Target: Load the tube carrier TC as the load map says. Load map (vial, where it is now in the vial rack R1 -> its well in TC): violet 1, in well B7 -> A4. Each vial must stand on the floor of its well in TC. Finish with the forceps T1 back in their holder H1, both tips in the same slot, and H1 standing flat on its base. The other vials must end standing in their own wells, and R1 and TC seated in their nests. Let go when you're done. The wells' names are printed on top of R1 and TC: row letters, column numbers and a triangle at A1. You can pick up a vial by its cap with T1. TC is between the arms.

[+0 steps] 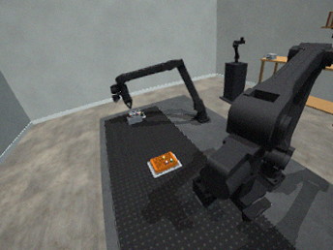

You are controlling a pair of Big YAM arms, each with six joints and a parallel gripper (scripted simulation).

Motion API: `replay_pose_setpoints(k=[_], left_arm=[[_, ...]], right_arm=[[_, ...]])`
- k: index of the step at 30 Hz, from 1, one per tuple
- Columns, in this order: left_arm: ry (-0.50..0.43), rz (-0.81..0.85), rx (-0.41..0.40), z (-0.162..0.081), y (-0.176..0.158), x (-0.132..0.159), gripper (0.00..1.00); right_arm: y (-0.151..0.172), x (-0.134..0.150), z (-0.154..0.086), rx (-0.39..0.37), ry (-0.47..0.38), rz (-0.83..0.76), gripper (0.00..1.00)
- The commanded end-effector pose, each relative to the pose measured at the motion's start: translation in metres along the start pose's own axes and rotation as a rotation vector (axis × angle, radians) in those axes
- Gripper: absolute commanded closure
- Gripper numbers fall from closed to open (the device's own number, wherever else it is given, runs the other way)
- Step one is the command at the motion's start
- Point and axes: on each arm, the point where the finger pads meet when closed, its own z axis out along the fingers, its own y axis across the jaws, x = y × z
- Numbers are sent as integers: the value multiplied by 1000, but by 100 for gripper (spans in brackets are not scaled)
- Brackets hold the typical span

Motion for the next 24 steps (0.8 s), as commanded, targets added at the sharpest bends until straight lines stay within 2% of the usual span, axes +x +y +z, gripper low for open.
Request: replay_pose_setpoints(k=[1, 19, 24], left_arm=[[27, 20, 9, 8, -4, 1, 0], [27, 20, 9, 8, -4, 1, 0], [27, 20, 9, 8, -4, 1, 0]], right_arm=[[2, -8, 2, 3, -11, -1, 93], [2, -11, 3, 7, -19, -1, 93], [4, -8, 11, 0, -4, -1, 93]])
